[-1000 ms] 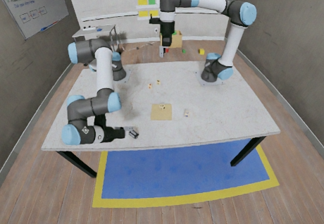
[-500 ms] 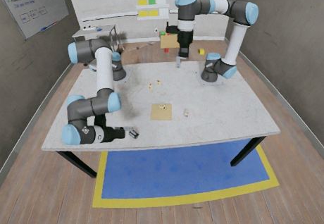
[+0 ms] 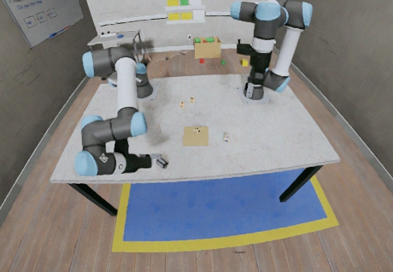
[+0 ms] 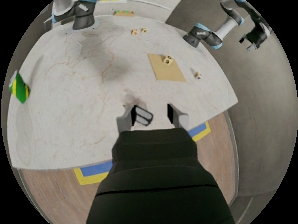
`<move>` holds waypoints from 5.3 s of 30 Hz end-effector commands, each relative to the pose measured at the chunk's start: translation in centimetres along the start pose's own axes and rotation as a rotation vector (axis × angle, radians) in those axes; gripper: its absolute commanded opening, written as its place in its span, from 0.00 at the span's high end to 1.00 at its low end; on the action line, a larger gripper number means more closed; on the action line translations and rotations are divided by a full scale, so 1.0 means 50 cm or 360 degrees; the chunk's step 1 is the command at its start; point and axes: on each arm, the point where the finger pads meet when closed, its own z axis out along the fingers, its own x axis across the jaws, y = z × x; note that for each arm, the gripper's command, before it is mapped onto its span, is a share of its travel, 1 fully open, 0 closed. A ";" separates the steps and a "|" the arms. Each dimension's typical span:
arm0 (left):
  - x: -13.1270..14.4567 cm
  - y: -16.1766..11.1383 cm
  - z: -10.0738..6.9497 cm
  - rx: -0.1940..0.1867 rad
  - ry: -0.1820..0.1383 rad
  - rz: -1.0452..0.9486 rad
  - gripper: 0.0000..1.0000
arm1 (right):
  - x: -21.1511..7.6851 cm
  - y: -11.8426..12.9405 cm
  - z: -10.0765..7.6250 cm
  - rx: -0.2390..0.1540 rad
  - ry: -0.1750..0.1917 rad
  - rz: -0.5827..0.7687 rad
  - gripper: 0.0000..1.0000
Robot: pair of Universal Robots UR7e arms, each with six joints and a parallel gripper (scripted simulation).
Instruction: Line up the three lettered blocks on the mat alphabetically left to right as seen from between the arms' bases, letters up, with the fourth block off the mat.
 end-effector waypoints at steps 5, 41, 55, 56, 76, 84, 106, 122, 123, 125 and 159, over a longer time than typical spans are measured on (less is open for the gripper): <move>-0.031 0.170 0.029 0.0001 0.0009 -0.0038 0.00 | 0.001 -0.001 -0.002 -0.0003 0.0001 -0.0002 0.00; 0.325 0.929 0.168 -0.0001 0.0058 -0.0258 0.00 | 0.001 -0.001 -0.002 -0.0003 0.0001 -0.0002 0.00; 0.580 1.062 0.206 0.0007 0.0065 -0.0333 0.00 | 0.001 -0.001 -0.002 -0.0003 0.0001 -0.0002 0.00; 0.601 1.069 0.209 0.0008 0.0066 -0.0339 0.00 | 0.001 -0.001 -0.002 -0.0003 0.0001 -0.0002 0.00; 0.925 1.102 0.249 0.0018 0.0067 -0.0425 0.00 | 0.001 -0.001 -0.002 -0.0003 0.0001 -0.0002 0.00; 1.025 1.087 0.261 0.0021 0.0066 -0.0452 0.00 | 0.001 -0.001 -0.002 -0.0003 0.0001 -0.0002 0.00; 1.146 1.051 0.275 0.0024 0.0064 -0.0486 0.00 | 0.001 -0.001 -0.002 -0.0003 0.0001 -0.0002 0.00; 1.167 1.043 0.278 0.0025 0.0063 -0.0492 0.00 | 0.001 -0.001 -0.002 -0.0003 0.0001 -0.0002 0.00; 1.168 1.043 0.278 0.0025 0.0063 -0.0492 0.00 | 0.001 -0.001 -0.002 -0.0003 0.0001 -0.0002 0.00; 1.168 1.043 0.278 0.0025 0.0063 -0.0493 0.00 | 0.001 -0.001 -0.002 -0.0003 0.0001 -0.0002 0.00; 1.168 1.043 0.278 0.0025 0.0063 -0.0493 0.00 | -0.030 -0.056 -0.031 -0.0087 -0.0078 -0.0028 0.00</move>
